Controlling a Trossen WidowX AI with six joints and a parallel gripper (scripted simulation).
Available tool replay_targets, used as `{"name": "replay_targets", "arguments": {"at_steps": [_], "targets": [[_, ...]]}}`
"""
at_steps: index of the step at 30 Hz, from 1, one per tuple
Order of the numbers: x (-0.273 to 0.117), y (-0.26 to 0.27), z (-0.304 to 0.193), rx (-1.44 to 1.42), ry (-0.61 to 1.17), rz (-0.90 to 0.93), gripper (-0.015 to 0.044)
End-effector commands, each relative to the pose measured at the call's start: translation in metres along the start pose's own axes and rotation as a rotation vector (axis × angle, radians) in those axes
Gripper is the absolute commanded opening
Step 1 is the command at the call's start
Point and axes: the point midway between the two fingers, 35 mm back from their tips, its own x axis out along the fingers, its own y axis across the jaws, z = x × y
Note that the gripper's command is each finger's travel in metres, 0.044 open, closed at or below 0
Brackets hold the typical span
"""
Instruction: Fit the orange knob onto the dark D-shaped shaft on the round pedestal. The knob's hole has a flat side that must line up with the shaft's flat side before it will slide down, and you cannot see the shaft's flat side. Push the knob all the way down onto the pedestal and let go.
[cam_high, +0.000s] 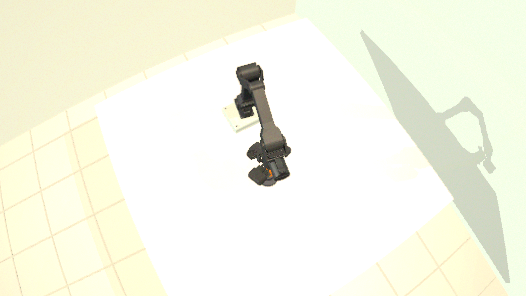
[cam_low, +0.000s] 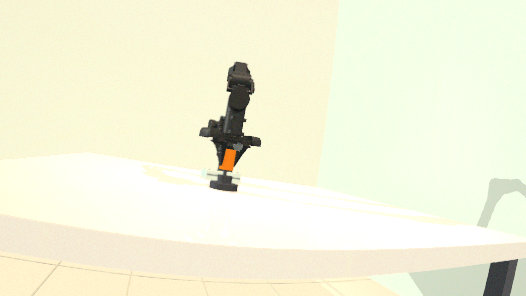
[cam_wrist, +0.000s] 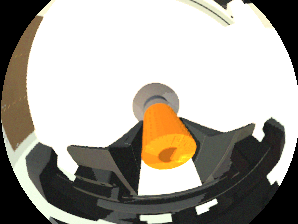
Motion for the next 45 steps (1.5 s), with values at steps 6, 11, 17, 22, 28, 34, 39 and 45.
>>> {"name": "replay_targets", "arguments": {"at_steps": [6, 11, 17, 22, 28, 34, 39, 45], "targets": [[0.0005, 0.0007, -0.0003, -0.005, 0.000, 0.003, 0.0000], [-0.0054, 0.0011, -0.0004, 0.018, 0.001, 0.003, 0.0000], [-0.0044, 0.0018, -0.0016, 0.071, 0.001, 0.003, 0.0000], [-0.0027, 0.0013, -0.0009, 0.071, 0.001, 0.003, 0.0000], [-0.0002, 0.0006, 0.0001, 0.071, 0.001, 0.003, 0.0000], [0.0000, 0.0006, 0.0001, 0.071, 0.001, 0.003, 0.0000], [0.0006, 0.0006, 0.0001, 0.048, 0.001, 0.003, 0.0000], [0.0006, 0.0006, 0.0001, 0.048, 0.001, 0.003, 0.0000]]}}
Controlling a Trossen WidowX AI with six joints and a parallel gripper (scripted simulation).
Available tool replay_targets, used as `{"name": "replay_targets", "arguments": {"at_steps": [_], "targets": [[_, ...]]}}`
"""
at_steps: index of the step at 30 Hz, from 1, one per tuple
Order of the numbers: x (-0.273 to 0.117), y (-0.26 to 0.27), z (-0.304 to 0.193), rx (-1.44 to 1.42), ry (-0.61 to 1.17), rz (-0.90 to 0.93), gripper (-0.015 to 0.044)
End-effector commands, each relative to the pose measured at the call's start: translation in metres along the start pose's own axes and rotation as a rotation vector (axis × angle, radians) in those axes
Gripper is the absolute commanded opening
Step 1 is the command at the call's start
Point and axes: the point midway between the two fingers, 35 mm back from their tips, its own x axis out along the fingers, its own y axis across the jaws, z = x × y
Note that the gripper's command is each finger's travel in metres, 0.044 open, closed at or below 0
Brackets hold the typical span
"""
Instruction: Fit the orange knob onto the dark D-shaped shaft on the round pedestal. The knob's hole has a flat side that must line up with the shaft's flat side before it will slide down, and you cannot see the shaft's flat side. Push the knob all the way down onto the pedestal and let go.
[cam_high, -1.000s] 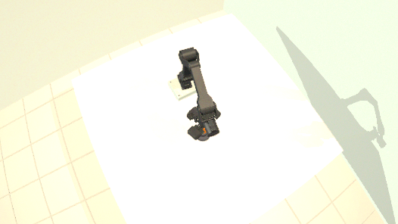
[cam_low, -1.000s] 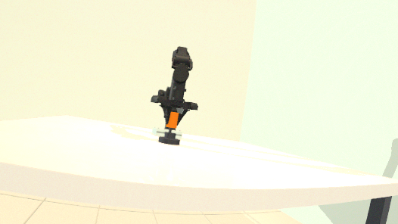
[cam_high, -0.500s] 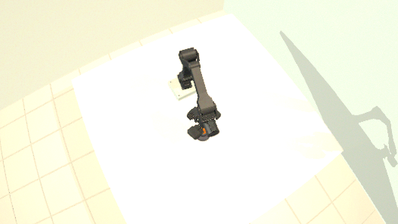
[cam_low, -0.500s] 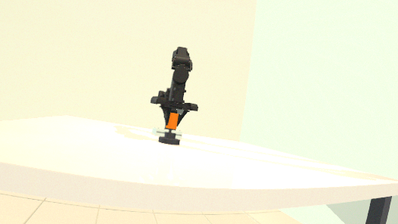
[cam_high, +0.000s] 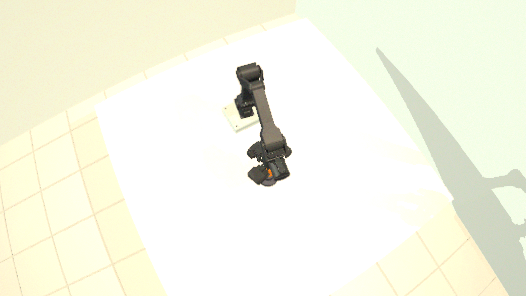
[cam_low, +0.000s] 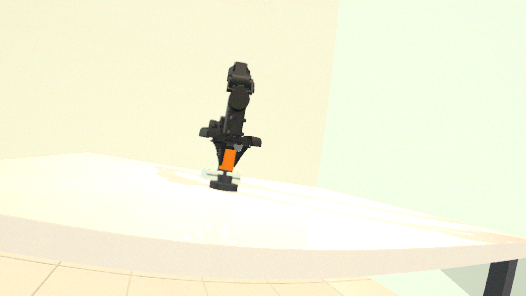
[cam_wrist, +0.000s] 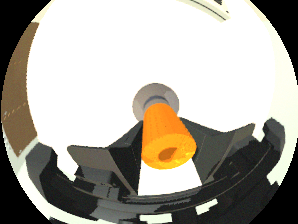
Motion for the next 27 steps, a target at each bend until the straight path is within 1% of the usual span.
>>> {"name": "replay_targets", "arguments": {"at_steps": [1, 24, 27], "targets": [[0.0002, 0.0007, -0.0002, -0.006, 0.001, 0.004, 0.0000], [0.0002, 0.0007, -0.0002, -0.006, 0.001, 0.004, 0.0000], [-0.0046, 0.0009, 0.0000, 0.016, 0.001, 0.004, 0.0000]]}}
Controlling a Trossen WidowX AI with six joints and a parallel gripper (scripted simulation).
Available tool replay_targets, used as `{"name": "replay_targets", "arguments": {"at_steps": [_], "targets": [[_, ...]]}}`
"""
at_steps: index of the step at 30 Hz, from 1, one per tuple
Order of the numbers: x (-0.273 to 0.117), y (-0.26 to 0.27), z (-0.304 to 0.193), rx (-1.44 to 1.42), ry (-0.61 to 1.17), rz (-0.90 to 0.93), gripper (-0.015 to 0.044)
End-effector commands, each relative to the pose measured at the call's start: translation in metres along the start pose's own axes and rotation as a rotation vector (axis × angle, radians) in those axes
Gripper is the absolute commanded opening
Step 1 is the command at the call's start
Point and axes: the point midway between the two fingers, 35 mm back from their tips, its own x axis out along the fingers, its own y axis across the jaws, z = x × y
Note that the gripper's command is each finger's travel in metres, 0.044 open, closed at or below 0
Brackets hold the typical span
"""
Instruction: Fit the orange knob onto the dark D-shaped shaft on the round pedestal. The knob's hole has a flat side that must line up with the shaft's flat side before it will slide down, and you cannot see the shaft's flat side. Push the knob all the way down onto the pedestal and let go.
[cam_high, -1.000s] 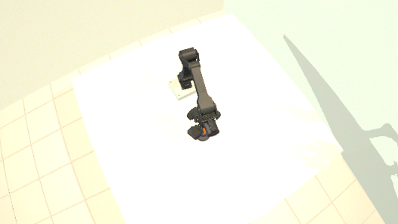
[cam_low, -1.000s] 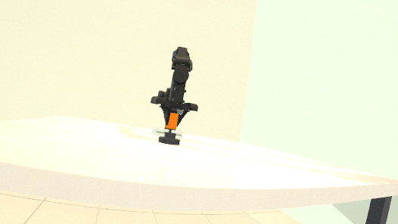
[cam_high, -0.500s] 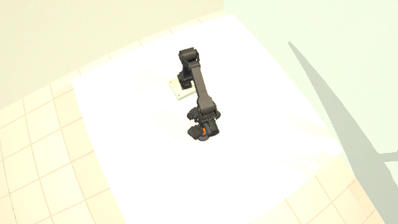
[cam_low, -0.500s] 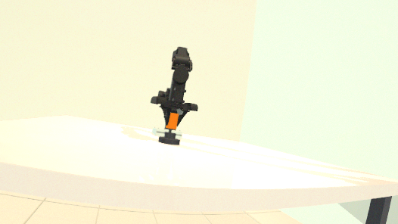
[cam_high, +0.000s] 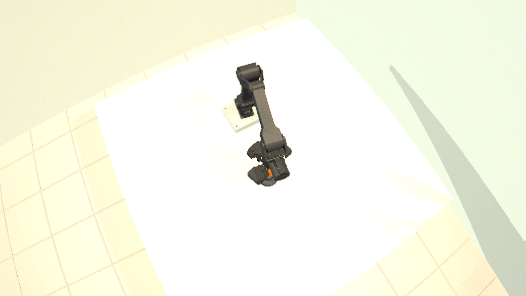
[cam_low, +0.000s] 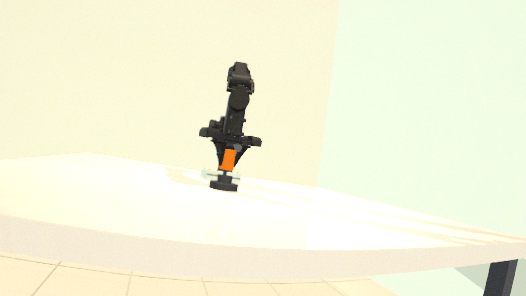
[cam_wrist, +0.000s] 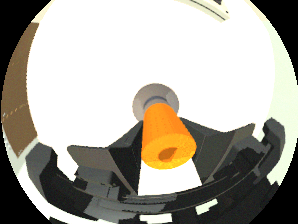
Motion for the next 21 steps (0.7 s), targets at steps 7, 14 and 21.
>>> {"name": "replay_targets", "arguments": {"at_steps": [7, 14, 21], "targets": [[-0.0052, 0.0018, -0.0019, 0.068, 0.001, 0.004, 0.0000], [-0.0022, 0.0013, -0.0012, 0.068, 0.001, 0.004, 0.0000], [0.0008, 0.0006, -0.0001, 0.068, 0.001, 0.004, 0.0000]]}}
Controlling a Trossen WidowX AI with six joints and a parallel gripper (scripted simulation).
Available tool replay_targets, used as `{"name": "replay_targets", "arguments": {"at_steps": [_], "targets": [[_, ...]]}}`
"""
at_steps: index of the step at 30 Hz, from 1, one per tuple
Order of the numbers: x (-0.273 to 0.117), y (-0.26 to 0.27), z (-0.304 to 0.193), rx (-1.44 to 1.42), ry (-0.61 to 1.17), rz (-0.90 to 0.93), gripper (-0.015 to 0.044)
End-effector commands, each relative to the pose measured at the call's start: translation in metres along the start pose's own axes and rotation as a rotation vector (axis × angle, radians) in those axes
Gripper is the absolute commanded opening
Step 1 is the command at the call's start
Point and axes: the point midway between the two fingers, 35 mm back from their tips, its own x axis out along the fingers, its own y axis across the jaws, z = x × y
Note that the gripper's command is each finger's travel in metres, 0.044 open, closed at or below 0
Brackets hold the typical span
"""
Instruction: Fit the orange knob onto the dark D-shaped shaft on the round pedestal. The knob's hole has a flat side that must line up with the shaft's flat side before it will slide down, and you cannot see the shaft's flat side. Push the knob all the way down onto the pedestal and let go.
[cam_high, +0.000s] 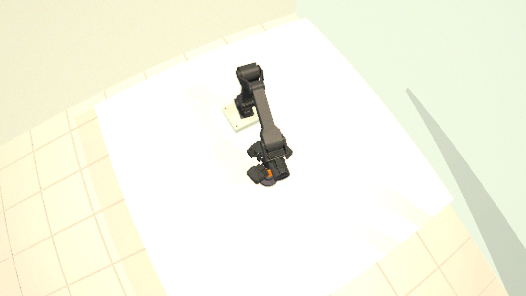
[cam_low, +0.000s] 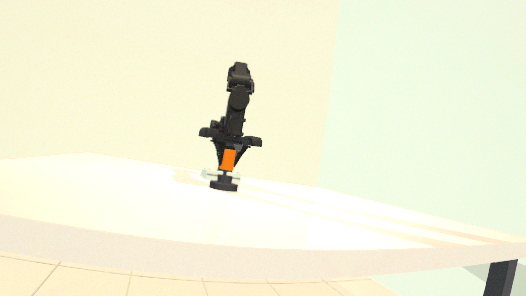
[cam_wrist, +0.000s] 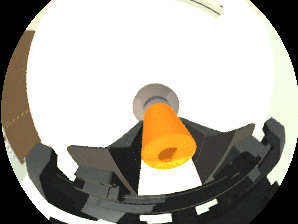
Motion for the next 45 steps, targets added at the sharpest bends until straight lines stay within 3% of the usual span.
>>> {"name": "replay_targets", "arguments": {"at_steps": [1, 31, 45], "targets": [[0.001, 0.000, 0.000, 0.005, 0.001, 0.003, 0.0000], [0.016, 0.000, 0.000, 0.001, 0.002, 0.001, 0.0000], [0.016, 0.000, 0.000, 0.001, 0.002, 0.001, 0.0368]]}}
